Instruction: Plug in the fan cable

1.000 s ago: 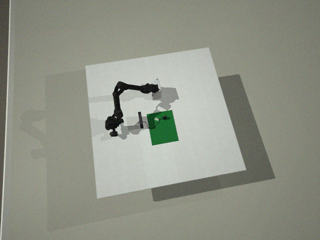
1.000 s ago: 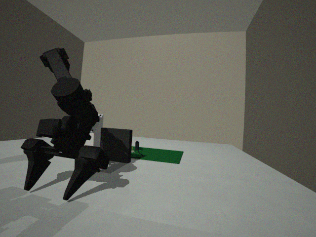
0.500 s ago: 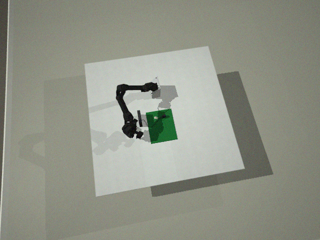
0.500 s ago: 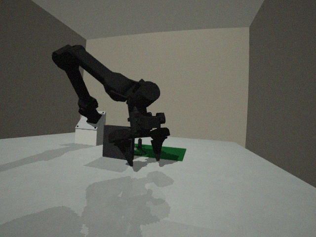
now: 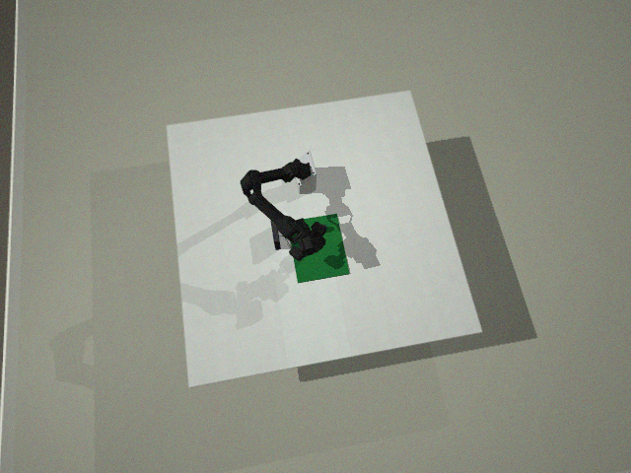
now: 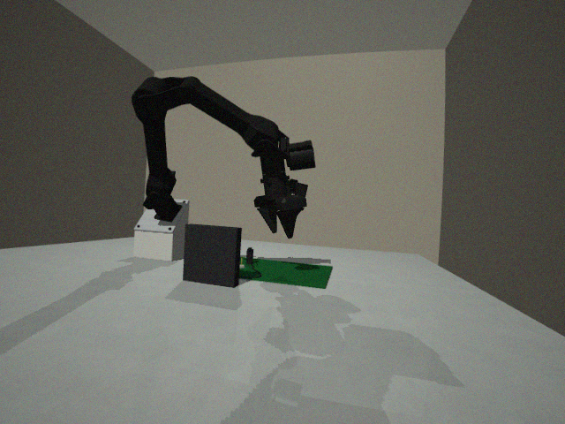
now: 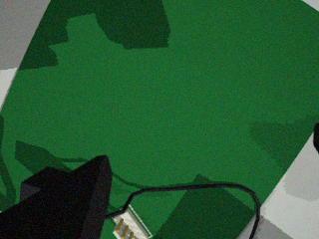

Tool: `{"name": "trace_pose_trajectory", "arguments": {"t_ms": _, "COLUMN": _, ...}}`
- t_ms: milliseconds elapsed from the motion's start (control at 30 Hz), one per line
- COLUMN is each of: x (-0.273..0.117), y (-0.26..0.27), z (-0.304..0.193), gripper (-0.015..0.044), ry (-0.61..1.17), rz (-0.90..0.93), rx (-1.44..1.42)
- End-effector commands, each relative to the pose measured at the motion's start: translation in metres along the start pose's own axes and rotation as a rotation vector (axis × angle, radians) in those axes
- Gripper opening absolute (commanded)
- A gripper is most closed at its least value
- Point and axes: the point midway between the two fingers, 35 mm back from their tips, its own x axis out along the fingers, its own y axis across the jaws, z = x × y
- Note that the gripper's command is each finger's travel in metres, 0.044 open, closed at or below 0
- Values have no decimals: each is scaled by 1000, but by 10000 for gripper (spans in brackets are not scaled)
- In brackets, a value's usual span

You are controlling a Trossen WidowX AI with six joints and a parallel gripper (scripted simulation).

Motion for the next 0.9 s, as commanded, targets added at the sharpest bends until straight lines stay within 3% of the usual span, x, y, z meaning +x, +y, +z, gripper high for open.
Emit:
{"name": "trace_pose_trajectory", "arguments": {"t_ms": 0, "x": -25, "y": 64, "z": 8, "gripper": 440, "ry": 57, "rz": 58, "rx": -471}}
{"name": "trace_pose_trajectory", "arguments": {"t_ms": 233, "x": -65, "y": 140, "z": -11, "gripper": 440, "ry": 209, "rz": 103, "rx": -1176}}
{"name": "trace_pose_trajectory", "arguments": {"t_ms": 633, "x": -63, "y": 141, "z": -12, "gripper": 440, "ry": 214, "rz": 103, "rx": -1193}}
{"name": "trace_pose_trajectory", "arguments": {"t_ms": 867, "x": 11, "y": 138, "z": -26, "gripper": 440, "ry": 212, "rz": 102, "rx": -1193}}
